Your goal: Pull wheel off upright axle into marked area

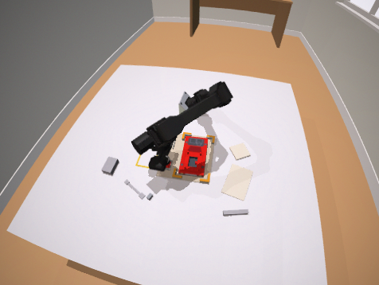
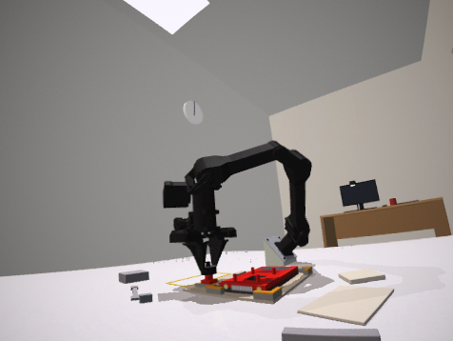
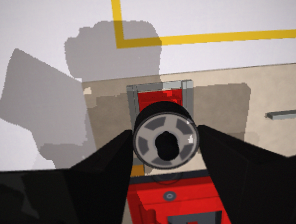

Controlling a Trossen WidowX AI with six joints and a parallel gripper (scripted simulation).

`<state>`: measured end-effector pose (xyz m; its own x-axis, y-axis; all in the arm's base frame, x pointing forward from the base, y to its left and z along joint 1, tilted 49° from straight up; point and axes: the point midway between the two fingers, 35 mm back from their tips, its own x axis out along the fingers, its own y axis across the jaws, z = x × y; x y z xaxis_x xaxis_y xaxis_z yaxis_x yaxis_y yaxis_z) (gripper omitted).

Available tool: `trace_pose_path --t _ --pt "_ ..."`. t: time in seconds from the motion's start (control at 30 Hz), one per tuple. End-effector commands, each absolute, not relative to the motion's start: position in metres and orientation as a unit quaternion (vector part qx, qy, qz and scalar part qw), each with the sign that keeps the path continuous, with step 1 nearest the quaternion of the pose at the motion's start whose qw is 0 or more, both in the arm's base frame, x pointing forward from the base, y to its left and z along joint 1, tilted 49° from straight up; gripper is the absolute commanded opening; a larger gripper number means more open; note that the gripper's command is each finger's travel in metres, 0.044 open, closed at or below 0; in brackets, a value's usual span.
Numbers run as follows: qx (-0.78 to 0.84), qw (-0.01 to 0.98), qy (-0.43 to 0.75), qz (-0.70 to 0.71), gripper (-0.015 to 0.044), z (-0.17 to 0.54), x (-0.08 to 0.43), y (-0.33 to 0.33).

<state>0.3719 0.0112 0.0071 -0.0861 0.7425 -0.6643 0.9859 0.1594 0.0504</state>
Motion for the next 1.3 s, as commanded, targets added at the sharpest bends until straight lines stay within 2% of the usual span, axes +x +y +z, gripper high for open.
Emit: trace_pose_path --t 0.0,1.27 --pt "0.613 0.288 0.704 -0.213 0.0000 0.0095 0.3725 0.0068" --pt "0.614 0.287 0.704 -0.214 0.0000 0.0177 0.3737 -0.0026"
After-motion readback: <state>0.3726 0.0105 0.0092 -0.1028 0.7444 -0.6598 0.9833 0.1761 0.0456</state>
